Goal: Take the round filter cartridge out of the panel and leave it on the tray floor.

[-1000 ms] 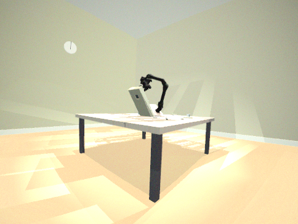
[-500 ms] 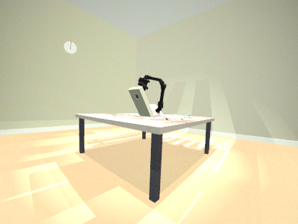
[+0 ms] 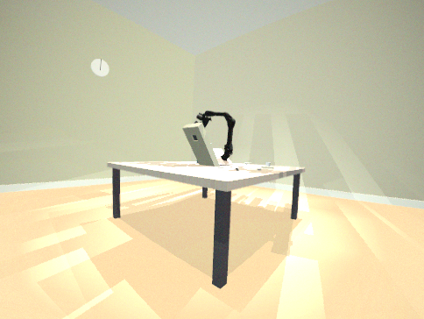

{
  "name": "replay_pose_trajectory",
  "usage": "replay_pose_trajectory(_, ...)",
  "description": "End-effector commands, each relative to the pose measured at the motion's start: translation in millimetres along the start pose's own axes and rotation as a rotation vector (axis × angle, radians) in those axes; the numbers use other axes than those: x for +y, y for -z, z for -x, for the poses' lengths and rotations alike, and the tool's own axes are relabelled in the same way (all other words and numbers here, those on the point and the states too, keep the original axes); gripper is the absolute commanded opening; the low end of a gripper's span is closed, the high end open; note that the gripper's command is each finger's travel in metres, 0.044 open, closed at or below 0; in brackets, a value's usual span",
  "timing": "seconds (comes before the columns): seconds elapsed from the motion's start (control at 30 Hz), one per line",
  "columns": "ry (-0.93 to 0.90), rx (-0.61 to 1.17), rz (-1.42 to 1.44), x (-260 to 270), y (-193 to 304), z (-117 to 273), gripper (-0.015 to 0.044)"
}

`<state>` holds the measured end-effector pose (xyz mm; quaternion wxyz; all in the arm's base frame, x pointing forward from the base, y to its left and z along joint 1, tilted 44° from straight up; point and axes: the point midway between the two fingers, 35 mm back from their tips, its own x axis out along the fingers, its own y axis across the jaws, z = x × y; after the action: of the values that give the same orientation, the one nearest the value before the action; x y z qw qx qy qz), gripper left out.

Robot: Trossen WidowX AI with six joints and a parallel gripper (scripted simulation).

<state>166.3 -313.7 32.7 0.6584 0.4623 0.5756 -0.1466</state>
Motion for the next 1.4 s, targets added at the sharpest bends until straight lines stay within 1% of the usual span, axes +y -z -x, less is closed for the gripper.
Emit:
replay_pose_trajectory(0.0, 0.096, -0.018, -0.176, -36.1, 1.3, -5.6, 0.0)
replay_pose_trajectory(0.1, 0.122, -0.025, -0.224, -45.9, 1.7, -6.7, 0.0)
replay_pose_trajectory(0.33, 0.124, -0.025, -0.227, -46.9, 2.2, -7.1, 0.0)
replay_pose_trajectory(0.47, 0.157, -0.027, -0.28, -66.6, 12.6, -15.4, 0.0)
replay_pose_trajectory(0.93, 0.293, -0.029, -0.512, -136.8, 69.9, -50.4, 0.0)
replay_pose_trajectory(1.37, 0.415, -0.021, -0.729, -178.7, 137.4, -81.6, 0.0)
